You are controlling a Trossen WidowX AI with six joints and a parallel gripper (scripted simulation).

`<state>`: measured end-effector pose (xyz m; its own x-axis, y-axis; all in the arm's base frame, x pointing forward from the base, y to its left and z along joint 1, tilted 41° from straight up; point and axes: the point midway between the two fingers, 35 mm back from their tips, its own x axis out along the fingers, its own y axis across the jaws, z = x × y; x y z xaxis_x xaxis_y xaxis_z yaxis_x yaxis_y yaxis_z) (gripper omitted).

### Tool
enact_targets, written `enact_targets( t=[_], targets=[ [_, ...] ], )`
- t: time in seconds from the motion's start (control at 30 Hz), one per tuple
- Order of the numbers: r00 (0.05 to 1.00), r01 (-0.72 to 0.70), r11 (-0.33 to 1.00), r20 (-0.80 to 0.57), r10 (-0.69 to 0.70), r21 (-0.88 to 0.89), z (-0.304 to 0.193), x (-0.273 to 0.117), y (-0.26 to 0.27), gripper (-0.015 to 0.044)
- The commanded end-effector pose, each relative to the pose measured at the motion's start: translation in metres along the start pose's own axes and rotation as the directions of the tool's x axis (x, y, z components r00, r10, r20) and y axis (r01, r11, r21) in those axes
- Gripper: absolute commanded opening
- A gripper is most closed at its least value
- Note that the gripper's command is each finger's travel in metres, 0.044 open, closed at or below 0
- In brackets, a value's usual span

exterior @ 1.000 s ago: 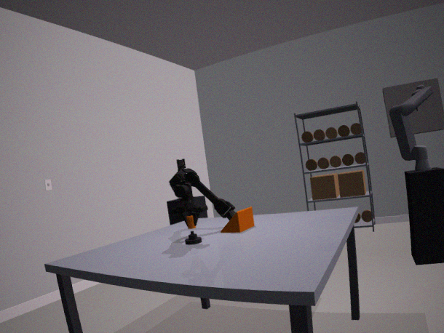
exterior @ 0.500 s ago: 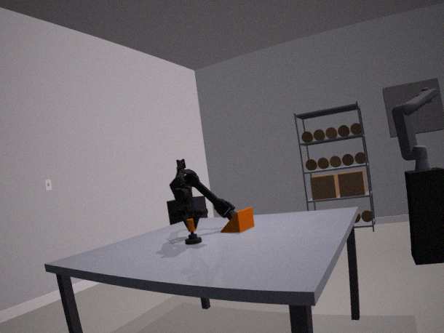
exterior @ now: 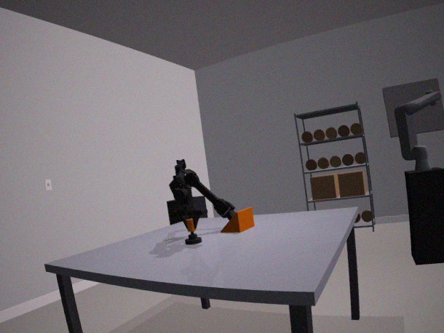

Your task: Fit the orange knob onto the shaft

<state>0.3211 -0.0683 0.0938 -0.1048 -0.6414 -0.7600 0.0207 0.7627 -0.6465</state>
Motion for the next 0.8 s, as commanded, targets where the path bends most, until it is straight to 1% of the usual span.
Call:
enact_targets(
  t=[0.0, 0.33, 0.7, 0.77],
  targets=[
    [1.0, 0.003, 1.0, 0.009, -0.003, 0.003, 0.0009, -0.002, -0.0004, 0.0],
    [1.0, 0.003, 1.0, 0.009, -0.003, 0.003, 0.0003, 0.0019, 0.0001, 0.0],
    [1.0, 0.003, 1.0, 0.009, -0.003, 0.003, 0.0, -0.0029, -0.0021, 0.0],
    [1.0, 0.003, 1.0, 0.009, -0.003, -0.023, 0.0001, -0.0031, -0.0021, 0.0]
  ],
)
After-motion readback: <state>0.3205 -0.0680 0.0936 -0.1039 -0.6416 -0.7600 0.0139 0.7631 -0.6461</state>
